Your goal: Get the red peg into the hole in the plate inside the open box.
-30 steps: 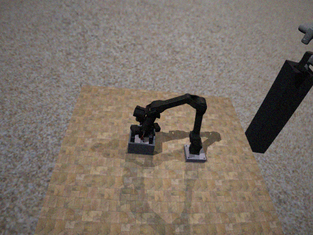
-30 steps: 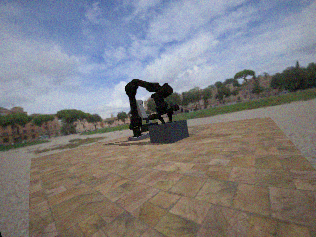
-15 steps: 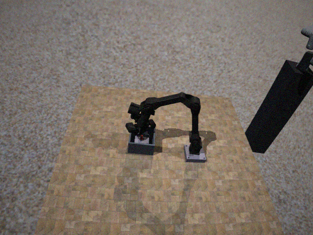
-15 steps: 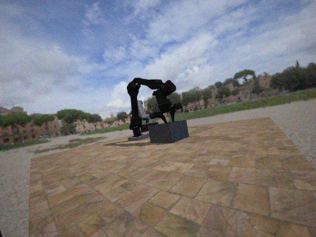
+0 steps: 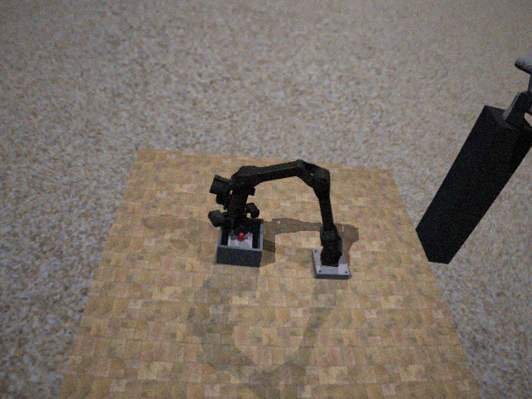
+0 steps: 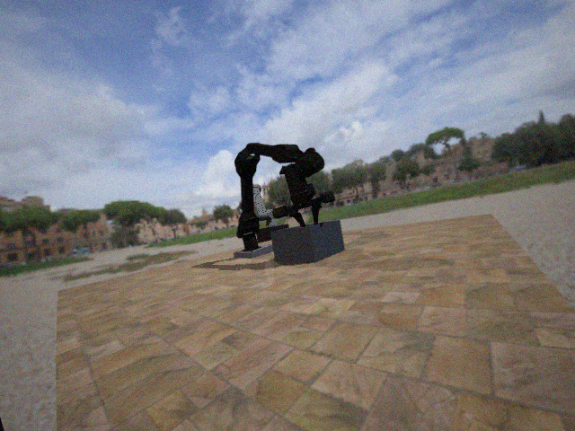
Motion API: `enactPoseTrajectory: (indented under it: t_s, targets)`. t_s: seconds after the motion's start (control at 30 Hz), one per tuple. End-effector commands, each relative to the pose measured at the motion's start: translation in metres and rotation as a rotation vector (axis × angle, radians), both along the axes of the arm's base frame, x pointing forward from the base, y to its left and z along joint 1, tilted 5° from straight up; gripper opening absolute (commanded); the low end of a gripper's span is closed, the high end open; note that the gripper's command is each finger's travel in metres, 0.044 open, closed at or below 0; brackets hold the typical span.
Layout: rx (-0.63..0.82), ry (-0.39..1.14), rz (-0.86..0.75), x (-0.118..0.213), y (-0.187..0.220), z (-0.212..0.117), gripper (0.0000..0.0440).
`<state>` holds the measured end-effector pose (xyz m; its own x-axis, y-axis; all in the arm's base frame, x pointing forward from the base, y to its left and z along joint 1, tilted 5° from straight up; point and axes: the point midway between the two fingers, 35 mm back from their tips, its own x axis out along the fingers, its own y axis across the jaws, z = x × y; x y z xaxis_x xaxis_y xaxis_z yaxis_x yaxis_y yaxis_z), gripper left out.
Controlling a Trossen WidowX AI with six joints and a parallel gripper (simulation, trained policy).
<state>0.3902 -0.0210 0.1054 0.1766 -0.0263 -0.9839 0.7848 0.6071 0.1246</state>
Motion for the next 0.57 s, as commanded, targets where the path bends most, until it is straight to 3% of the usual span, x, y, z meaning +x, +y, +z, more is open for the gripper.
enactPoseTrajectory:
  t_s: [0.0,0.53]
  targets:
    - [0.003,0.013,0.003,0.003,-0.004,-0.002,0.0130]
    - [0.006,0.057,-0.015,0.008,-0.032,-0.004,0.0134]
